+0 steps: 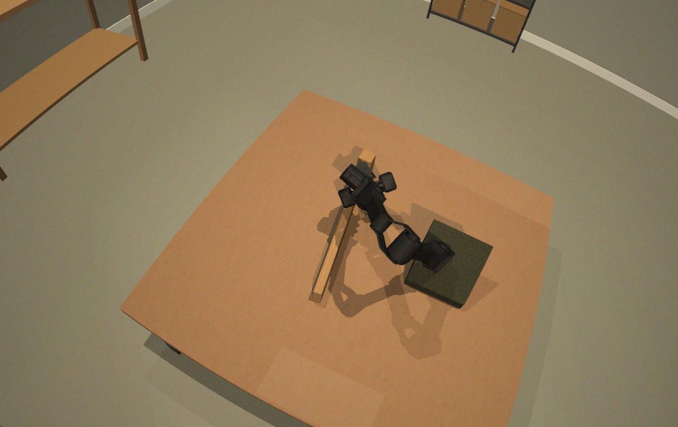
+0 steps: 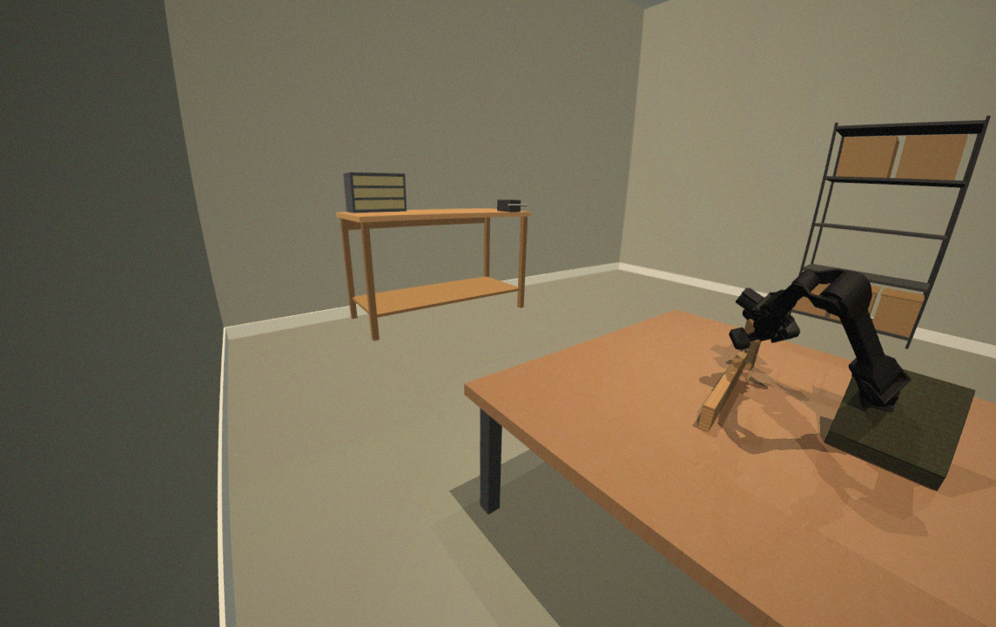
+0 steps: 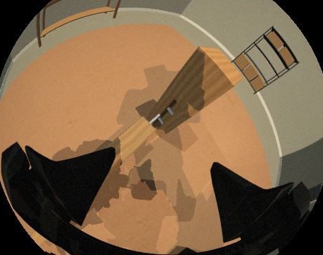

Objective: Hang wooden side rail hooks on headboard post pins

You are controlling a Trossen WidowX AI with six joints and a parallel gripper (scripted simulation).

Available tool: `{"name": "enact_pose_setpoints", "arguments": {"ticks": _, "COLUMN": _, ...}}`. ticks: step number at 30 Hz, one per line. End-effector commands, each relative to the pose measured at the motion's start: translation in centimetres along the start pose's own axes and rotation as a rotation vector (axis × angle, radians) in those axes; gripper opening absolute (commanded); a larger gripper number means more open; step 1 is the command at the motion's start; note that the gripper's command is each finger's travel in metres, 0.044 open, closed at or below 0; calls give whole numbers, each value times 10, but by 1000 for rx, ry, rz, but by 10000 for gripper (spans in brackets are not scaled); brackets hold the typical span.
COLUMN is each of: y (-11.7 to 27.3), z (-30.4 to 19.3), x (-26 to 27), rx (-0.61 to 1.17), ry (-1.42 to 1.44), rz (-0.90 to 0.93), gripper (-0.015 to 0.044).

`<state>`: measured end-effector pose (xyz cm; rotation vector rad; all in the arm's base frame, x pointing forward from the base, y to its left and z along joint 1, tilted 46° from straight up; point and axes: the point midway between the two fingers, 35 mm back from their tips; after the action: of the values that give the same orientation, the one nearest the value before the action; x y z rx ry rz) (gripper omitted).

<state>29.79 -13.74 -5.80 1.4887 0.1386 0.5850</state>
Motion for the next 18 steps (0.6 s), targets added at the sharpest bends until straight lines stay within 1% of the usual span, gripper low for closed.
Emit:
{"name": "enact_pose_setpoints", "arguments": {"ticks": 1, "y": -2, "z": 4, "x": 6, "rx": 114, "ry": 392, "rz": 37, "gripper": 440}}
{"name": "enact_pose_setpoints", "arguments": {"ticks": 9, "y": -1, "z": 7, "x": 13, "rx": 241, "ry": 916, "rz": 168, "gripper": 440}}
{"name": "enact_pose_setpoints", "arguments": {"ticks": 18, "y": 5, "z": 11, "x": 22, "rx": 289, "ry": 1469, "rz": 420, "gripper": 440}}
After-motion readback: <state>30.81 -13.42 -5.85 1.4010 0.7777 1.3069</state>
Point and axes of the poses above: the point midway between the two fingers, 35 mm back from their tips, its own y axis back along the fingers, its own x axis across the jaws, z = x × y, and after that the axes turned 7 degrees about -y, right-handed
